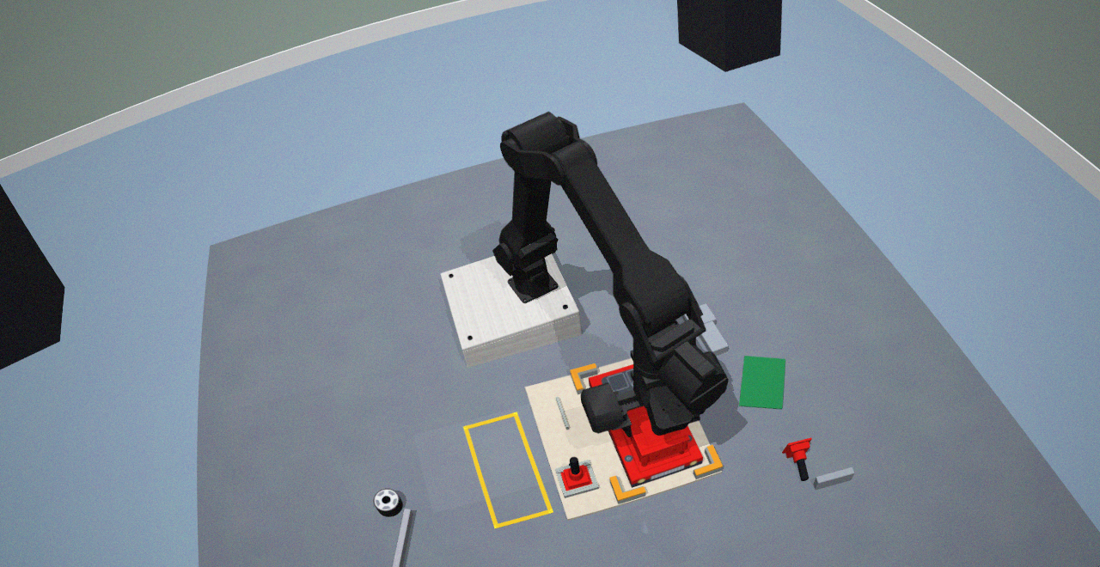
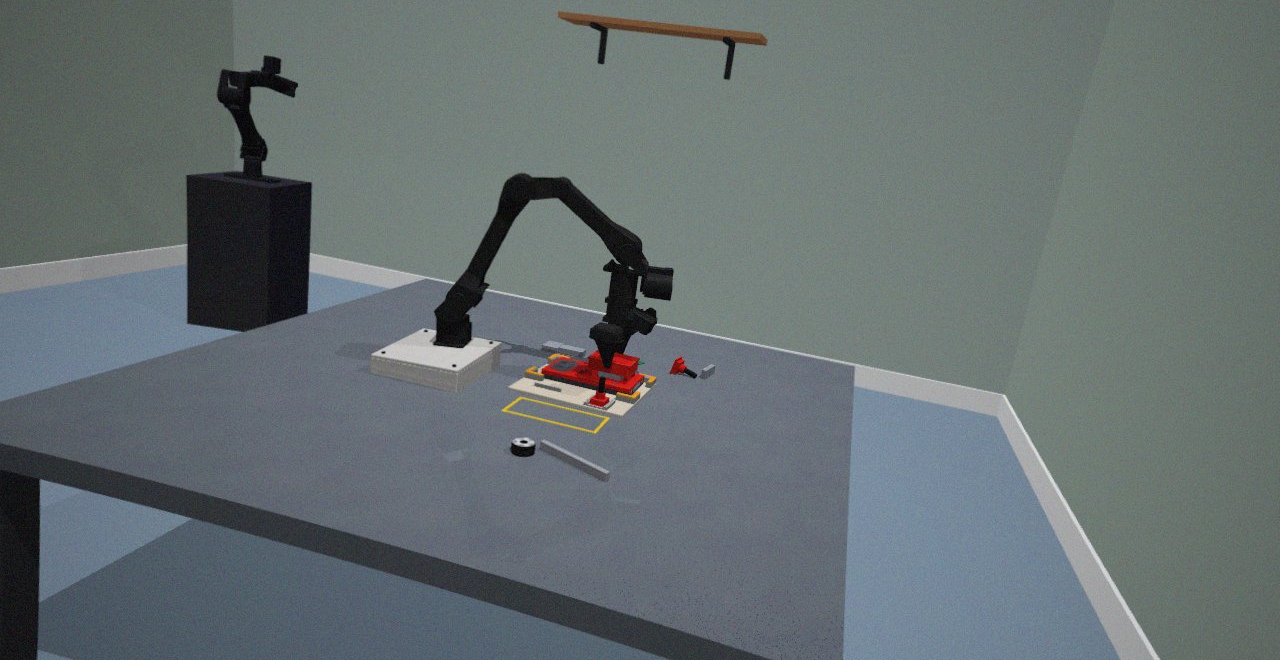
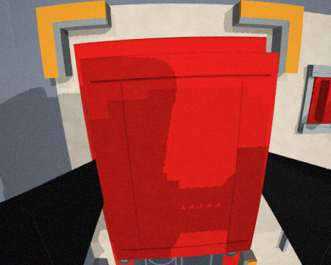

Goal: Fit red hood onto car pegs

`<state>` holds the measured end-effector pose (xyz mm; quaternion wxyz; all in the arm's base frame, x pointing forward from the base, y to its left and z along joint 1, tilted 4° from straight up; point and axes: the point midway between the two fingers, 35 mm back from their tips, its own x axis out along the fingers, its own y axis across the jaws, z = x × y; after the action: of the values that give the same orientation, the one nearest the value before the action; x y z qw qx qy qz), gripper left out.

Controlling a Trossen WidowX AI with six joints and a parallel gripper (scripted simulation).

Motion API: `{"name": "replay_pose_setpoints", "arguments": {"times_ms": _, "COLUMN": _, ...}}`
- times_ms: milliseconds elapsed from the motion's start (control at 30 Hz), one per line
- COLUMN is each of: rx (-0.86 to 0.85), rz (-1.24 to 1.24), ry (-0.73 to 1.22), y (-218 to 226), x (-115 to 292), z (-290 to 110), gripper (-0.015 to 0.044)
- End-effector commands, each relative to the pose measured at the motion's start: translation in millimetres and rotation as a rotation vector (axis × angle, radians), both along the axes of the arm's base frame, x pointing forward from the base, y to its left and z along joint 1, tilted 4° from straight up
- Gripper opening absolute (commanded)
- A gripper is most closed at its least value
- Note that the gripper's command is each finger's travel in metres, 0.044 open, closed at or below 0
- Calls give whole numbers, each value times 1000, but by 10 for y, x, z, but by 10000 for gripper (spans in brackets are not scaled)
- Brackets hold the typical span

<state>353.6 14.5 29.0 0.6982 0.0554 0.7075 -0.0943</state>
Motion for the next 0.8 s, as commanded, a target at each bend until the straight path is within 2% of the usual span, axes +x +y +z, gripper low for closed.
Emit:
{"name": "replay_pose_setpoints", "arguments": {"times_ms": 0, "rx": 1, "rz": 1, "ry": 1, "y": 3, "x": -2, "z": 11, "gripper": 0}}
{"name": "replay_pose_setpoints", "arguments": {"times_ms": 767, "rx": 1, "rz": 1, "ry": -3, "y": 4, "x": -7, "z": -48, "gripper": 0}}
